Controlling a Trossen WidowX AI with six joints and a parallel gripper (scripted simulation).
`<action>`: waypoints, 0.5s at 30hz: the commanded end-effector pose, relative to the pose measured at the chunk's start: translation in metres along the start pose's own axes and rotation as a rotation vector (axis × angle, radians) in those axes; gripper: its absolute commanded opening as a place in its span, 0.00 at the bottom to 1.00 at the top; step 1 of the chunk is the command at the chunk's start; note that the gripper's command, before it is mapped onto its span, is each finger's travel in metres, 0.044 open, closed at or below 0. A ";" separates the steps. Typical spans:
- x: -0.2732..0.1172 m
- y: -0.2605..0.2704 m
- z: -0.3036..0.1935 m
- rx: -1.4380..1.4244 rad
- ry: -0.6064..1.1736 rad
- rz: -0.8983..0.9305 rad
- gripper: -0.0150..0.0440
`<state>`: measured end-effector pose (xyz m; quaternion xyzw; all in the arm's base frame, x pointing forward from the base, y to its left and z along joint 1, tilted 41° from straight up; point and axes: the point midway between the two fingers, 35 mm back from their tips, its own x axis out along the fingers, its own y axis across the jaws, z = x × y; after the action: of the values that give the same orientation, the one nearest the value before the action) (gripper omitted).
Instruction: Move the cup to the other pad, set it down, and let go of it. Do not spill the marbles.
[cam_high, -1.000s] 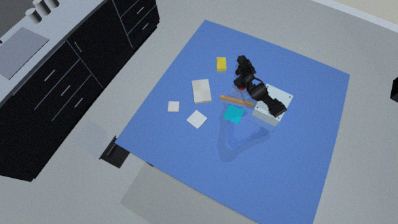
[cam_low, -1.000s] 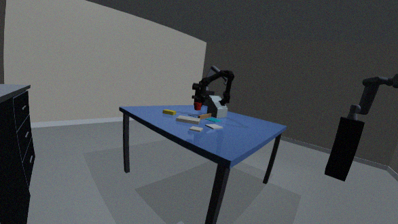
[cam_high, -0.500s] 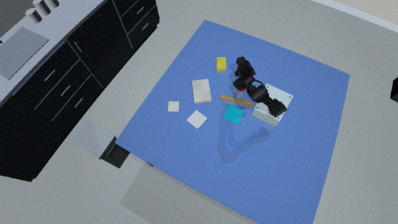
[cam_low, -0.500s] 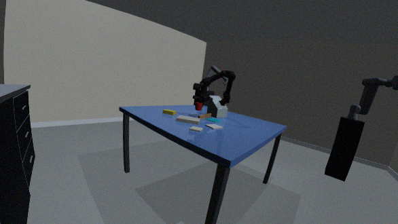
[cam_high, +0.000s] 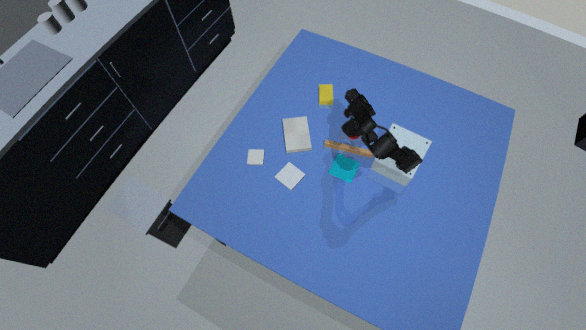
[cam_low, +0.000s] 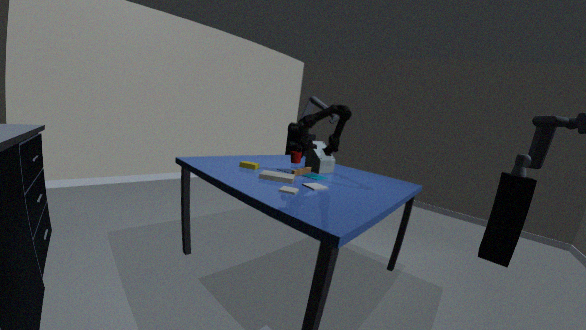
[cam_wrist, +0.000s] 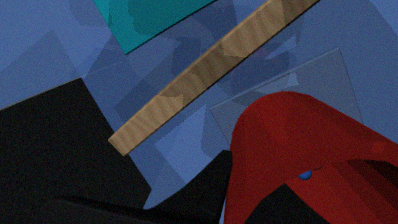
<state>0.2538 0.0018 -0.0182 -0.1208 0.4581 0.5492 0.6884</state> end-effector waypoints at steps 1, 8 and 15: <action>0.000 0.006 0.005 0.005 -0.004 0.003 0.25; -0.001 0.016 0.015 0.005 -0.004 0.003 0.25; -0.001 0.025 0.024 0.005 -0.005 0.004 0.25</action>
<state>0.2463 0.0226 0.0013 -0.1206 0.4578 0.5495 0.6884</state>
